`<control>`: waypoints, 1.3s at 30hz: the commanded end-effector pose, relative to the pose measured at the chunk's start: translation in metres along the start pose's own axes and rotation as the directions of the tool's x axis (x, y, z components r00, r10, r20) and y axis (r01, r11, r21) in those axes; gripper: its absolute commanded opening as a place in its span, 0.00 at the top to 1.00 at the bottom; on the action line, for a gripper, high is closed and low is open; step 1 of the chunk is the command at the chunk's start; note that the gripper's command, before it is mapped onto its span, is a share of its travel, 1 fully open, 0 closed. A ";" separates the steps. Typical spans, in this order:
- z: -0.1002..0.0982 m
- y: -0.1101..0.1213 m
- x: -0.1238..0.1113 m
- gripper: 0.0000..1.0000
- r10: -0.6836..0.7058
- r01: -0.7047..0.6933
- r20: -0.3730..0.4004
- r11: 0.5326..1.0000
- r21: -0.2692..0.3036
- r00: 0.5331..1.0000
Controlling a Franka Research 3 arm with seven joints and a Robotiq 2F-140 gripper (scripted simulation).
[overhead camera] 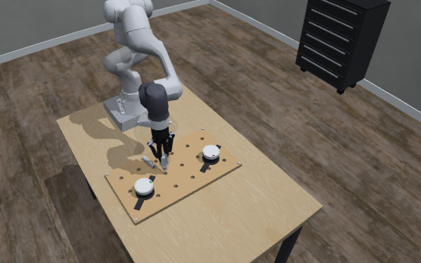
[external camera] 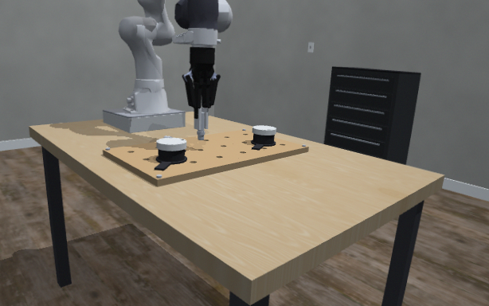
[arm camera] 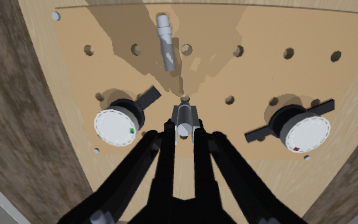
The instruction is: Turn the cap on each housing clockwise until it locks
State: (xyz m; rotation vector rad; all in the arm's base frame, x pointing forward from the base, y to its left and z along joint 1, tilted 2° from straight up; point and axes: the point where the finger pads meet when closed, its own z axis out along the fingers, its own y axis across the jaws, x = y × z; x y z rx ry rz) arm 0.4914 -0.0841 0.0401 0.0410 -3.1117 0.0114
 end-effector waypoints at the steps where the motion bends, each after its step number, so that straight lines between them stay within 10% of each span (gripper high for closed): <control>1: -0.011 0.001 0.001 0.90 0.011 -0.011 -0.006 1.000 0.002 1.000; 39: -0.070 0.001 0.001 0.90 0.011 -0.011 -0.006 1.000 0.002 1.000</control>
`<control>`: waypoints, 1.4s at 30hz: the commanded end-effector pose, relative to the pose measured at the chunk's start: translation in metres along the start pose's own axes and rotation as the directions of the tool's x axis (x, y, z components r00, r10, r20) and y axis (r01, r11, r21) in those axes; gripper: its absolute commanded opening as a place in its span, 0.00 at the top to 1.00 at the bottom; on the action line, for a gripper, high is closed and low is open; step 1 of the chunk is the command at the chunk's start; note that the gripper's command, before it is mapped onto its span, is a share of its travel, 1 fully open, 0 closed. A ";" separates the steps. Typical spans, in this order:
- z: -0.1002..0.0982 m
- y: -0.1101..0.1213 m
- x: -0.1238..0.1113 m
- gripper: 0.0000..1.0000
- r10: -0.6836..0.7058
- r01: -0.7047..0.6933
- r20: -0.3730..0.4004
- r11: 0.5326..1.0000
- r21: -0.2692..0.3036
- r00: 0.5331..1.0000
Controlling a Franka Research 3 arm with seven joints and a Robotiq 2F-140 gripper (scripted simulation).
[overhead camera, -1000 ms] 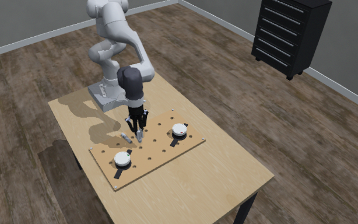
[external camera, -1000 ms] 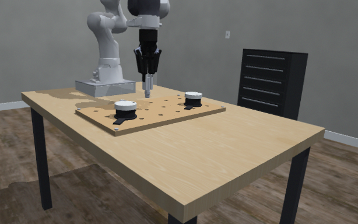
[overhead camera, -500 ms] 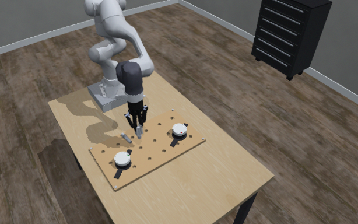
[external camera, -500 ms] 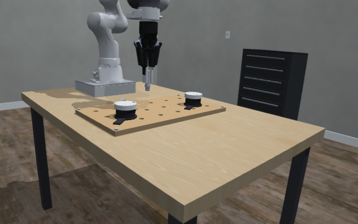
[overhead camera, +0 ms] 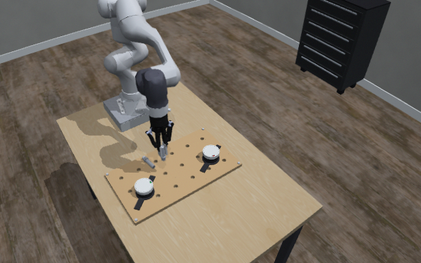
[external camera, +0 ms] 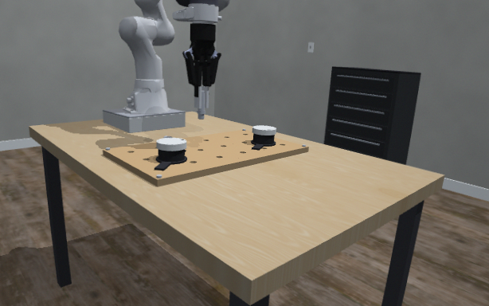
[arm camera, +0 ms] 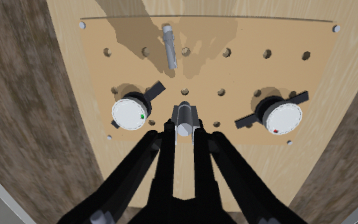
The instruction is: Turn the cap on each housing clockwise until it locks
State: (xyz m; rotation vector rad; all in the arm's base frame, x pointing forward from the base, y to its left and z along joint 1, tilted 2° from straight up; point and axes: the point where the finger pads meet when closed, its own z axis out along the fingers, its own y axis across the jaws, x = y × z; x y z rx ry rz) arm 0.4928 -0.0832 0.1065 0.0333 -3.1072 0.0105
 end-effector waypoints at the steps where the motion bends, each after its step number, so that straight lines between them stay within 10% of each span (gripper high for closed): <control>1: -0.004 0.000 0.000 0.90 0.006 -0.006 -0.002 1.000 0.002 1.000; 13: -0.005 0.001 0.000 0.90 0.006 -0.006 -0.002 1.000 0.002 1.000; 22: -0.005 0.095 0.000 0.90 0.006 -0.006 -0.002 1.000 0.002 1.000; 42: -0.001 0.096 0.000 0.90 0.006 -0.006 -0.002 1.000 0.002 1.000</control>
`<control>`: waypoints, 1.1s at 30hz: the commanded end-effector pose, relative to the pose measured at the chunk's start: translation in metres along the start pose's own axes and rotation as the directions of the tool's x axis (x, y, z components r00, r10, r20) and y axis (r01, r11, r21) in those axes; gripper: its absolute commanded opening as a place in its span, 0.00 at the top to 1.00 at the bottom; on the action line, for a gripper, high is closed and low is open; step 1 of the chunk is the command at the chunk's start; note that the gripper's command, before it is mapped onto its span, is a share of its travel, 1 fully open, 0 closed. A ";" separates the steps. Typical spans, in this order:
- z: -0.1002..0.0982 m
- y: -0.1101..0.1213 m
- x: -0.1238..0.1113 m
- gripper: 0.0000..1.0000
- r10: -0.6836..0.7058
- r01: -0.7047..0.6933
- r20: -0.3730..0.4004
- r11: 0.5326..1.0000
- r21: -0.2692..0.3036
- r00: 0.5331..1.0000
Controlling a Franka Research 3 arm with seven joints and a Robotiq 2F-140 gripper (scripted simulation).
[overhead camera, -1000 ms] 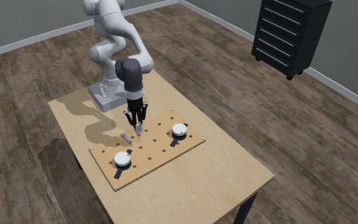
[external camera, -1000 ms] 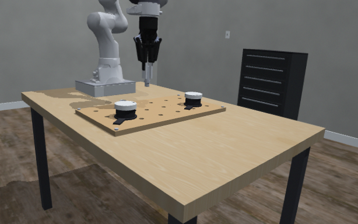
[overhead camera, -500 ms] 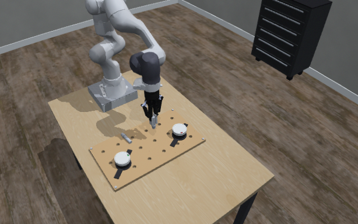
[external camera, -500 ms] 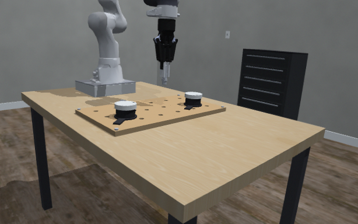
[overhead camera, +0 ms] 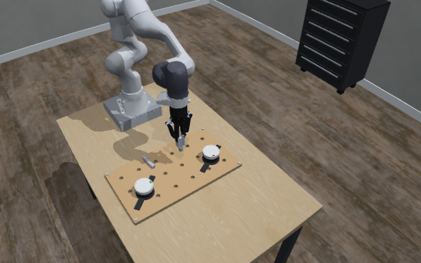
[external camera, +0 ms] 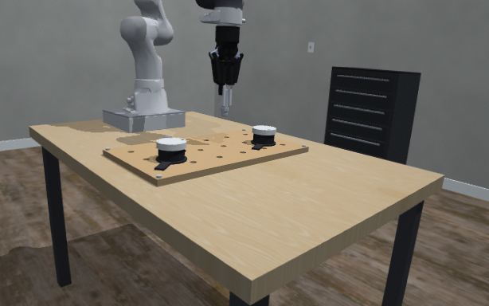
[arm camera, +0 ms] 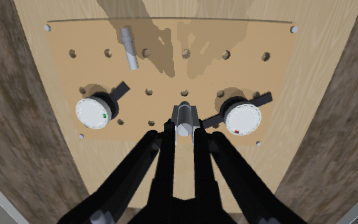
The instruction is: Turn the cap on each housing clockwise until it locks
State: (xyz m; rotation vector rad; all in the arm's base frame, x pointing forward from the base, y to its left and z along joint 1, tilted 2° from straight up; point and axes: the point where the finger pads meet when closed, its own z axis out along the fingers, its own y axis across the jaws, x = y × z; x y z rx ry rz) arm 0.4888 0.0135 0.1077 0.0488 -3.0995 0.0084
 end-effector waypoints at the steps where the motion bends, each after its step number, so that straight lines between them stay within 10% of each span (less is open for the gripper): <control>1: 0.001 0.000 -0.002 0.90 0.016 -0.016 0.006 1.000 0.003 1.000; 33: 0.039 -0.001 -0.002 0.90 0.016 -0.016 0.006 1.000 0.003 1.000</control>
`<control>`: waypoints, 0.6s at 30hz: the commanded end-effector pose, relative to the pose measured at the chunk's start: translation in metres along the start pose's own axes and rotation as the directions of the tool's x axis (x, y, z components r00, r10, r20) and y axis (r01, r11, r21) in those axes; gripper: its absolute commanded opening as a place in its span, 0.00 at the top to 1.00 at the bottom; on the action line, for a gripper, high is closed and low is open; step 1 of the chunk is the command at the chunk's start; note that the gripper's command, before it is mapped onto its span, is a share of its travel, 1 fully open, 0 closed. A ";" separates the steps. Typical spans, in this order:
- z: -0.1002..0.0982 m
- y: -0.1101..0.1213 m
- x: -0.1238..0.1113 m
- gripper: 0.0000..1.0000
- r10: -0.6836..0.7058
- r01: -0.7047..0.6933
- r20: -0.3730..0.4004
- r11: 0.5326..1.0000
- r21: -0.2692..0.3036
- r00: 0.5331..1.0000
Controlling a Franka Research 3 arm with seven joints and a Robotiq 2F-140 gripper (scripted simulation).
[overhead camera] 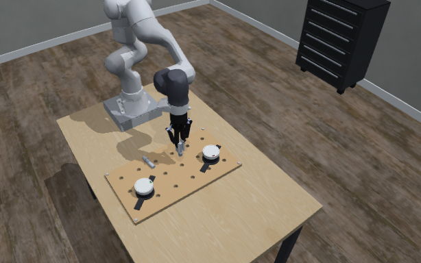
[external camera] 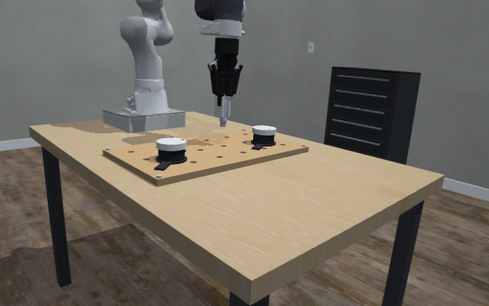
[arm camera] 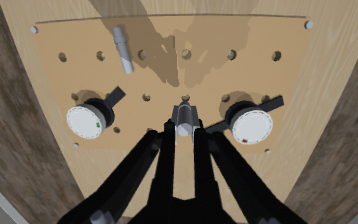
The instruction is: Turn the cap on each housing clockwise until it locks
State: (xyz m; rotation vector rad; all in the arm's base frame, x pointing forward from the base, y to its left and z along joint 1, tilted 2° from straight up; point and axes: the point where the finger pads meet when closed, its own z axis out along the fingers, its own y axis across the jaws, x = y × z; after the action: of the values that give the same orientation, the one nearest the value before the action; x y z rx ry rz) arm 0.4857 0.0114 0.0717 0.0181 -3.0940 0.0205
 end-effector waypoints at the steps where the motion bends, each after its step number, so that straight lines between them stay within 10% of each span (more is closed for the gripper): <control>1: 0.005 0.001 -0.004 0.90 -0.004 0.004 0.012 1.000 -0.004 1.000; 18: 0.031 0.001 -0.004 0.90 -0.004 0.004 0.012 1.000 -0.004 1.000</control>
State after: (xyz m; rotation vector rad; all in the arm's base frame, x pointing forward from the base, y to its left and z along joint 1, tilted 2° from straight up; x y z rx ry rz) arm 0.4848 0.0122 0.0436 0.0151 -3.0937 0.0206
